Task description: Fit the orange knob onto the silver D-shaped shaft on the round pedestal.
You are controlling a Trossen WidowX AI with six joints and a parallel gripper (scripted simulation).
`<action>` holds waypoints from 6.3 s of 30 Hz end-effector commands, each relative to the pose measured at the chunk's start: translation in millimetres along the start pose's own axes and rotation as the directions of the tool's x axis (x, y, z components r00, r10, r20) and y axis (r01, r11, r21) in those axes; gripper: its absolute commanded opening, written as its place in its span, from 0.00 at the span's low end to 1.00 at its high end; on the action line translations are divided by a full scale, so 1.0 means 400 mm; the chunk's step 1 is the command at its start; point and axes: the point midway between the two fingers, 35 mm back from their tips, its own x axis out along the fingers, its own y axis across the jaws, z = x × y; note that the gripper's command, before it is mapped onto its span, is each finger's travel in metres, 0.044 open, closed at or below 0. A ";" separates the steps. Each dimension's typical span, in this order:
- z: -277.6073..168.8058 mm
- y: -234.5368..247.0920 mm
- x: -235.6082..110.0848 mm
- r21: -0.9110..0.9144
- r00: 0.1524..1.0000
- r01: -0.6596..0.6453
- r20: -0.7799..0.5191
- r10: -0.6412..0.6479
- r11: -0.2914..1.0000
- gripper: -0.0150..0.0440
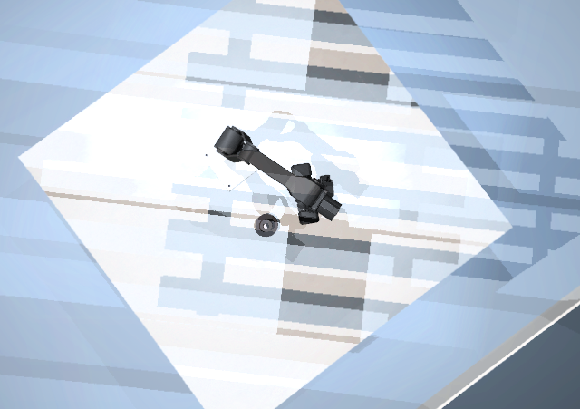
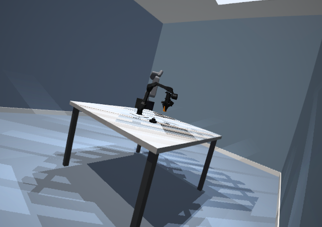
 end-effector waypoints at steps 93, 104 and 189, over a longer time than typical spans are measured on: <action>-0.374 -0.229 0.175 0.006 1.000 0.009 -0.009 -0.009 1.000 0.25; -0.377 -0.228 0.174 0.006 1.000 0.009 -0.010 -0.009 1.000 0.25; -0.375 -0.233 0.168 -0.583 1.000 0.002 -0.010 -0.009 0.813 0.25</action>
